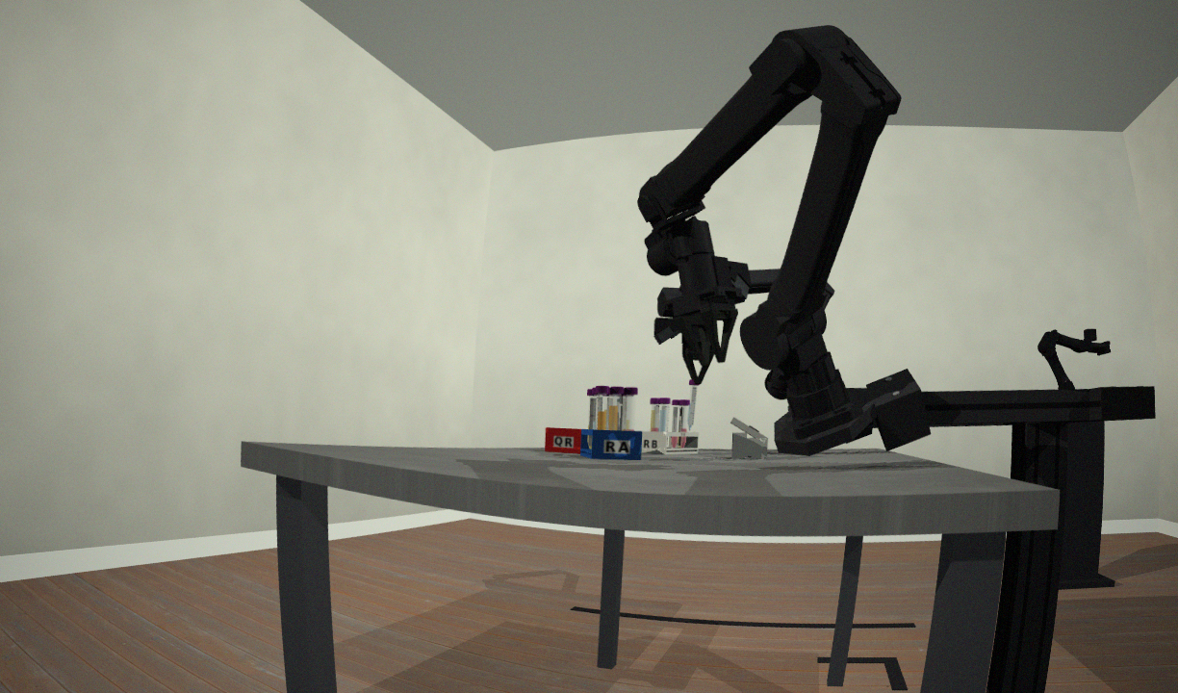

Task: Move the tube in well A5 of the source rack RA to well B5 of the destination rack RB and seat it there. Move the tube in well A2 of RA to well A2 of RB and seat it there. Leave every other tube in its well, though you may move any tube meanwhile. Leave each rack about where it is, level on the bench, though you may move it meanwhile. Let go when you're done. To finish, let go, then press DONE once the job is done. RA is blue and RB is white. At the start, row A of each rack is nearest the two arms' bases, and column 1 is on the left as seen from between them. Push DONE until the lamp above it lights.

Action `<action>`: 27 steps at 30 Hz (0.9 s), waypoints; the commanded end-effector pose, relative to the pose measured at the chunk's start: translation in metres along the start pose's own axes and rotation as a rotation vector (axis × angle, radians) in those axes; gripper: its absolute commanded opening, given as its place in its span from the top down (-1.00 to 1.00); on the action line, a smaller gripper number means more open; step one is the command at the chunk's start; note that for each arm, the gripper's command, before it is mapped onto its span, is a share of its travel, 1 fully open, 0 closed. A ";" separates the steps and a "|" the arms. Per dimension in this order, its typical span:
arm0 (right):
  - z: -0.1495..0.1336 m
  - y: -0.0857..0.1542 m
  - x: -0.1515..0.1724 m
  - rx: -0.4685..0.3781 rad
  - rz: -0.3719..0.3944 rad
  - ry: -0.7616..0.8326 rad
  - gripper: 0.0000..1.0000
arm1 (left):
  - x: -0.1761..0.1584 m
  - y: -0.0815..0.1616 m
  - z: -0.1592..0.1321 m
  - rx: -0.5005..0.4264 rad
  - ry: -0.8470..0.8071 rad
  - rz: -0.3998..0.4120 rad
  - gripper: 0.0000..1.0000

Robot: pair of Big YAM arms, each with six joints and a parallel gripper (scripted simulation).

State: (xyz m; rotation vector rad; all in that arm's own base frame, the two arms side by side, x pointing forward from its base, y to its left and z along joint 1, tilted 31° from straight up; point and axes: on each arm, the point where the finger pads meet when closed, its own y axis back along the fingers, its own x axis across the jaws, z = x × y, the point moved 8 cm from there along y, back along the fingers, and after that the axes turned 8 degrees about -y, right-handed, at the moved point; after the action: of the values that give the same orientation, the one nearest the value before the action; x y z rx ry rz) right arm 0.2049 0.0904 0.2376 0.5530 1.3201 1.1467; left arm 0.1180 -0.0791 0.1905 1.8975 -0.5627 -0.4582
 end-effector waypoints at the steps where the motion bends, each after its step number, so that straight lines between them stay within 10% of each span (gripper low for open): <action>1: 0.000 -0.006 0.001 0.010 -0.002 0.008 1.00 | 0.006 0.010 -0.002 -0.006 0.009 0.025 0.40; 27: 0.006 0.001 -0.001 -0.014 0.007 -0.006 1.00 | 0.006 0.010 -0.002 -0.006 0.009 0.025 0.40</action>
State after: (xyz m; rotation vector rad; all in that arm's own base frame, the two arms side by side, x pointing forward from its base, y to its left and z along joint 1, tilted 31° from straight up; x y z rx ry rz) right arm 0.2062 0.0886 0.2334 0.5532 1.3212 1.1459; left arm 0.1180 -0.0791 0.1905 1.8975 -0.5627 -0.4582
